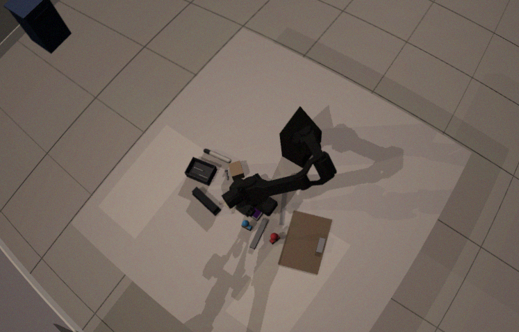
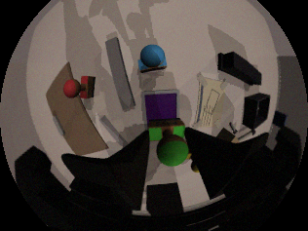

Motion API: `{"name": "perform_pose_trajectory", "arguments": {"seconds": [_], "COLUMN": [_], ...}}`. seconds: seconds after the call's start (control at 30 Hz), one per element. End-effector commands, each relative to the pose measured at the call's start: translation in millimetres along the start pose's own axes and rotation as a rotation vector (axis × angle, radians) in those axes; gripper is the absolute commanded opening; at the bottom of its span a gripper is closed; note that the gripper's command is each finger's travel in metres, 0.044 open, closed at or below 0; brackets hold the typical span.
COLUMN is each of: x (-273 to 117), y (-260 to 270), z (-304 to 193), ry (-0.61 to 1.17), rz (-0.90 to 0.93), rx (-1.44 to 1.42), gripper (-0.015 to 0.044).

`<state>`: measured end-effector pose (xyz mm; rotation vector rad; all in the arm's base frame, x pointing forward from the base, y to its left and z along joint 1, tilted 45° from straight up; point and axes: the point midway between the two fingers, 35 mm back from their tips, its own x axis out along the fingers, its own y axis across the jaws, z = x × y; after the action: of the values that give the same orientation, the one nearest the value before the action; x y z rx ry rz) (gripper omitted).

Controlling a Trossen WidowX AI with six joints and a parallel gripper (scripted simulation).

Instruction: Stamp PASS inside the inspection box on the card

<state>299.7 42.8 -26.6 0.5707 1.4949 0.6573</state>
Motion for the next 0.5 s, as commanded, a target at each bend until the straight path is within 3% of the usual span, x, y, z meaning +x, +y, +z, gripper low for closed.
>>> {"name": "perform_pose_trajectory", "arguments": {"seconds": [0.0, 0.47], "x": [3.3, 12.5], "y": [0.0, 0.2], "z": [-0.4, -0.5], "ry": [-0.002, -0.002], "rz": [0.003, 0.004], "rx": [0.006, 0.006], "gripper": [0.0, 0.0]}}
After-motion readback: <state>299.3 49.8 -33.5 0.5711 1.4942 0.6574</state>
